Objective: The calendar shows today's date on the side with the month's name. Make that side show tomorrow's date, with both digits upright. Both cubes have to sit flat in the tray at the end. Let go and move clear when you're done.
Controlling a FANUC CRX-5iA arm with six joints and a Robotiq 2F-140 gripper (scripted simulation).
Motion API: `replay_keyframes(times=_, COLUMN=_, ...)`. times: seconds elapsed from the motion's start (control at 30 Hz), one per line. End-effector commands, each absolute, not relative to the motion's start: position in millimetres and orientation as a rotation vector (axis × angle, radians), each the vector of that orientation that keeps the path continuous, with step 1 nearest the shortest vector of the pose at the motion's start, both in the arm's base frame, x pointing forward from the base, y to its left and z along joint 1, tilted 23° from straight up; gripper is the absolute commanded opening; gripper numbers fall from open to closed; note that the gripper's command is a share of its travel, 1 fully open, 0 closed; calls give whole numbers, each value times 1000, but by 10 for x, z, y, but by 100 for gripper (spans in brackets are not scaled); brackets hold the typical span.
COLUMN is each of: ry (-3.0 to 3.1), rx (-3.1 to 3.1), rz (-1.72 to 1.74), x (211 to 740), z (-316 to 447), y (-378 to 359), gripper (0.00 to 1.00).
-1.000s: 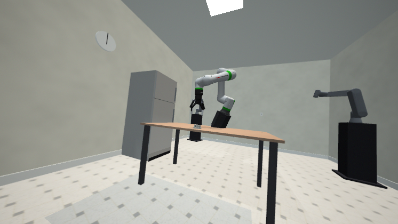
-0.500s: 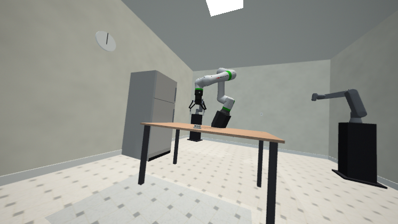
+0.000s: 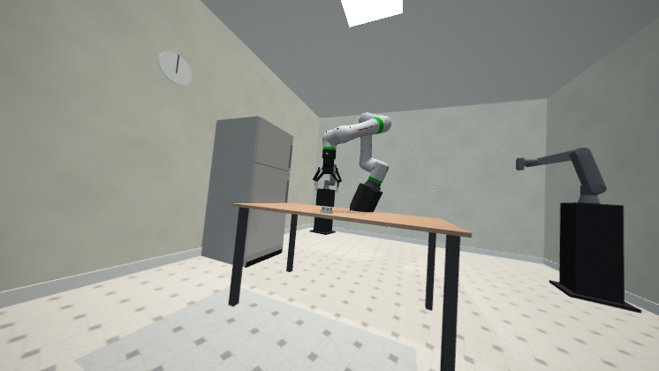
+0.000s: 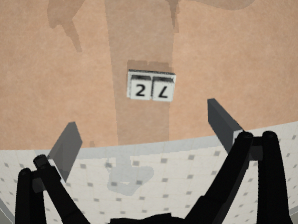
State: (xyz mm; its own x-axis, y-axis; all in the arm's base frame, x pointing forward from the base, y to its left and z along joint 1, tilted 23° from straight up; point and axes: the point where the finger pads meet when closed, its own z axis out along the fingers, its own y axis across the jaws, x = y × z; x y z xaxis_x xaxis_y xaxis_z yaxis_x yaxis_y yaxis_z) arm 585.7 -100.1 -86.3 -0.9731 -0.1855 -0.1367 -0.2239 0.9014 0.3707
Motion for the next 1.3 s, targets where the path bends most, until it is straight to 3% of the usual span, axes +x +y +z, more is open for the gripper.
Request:
replay_keyframes(times=0.0, ry=3018, rx=-94, rz=601, x=5860, z=-874, y=-995, gripper=100)
replay_keyframes(times=1.27, ry=2779, rx=1678, rz=599, x=5867, z=-981, y=-948, gripper=100)
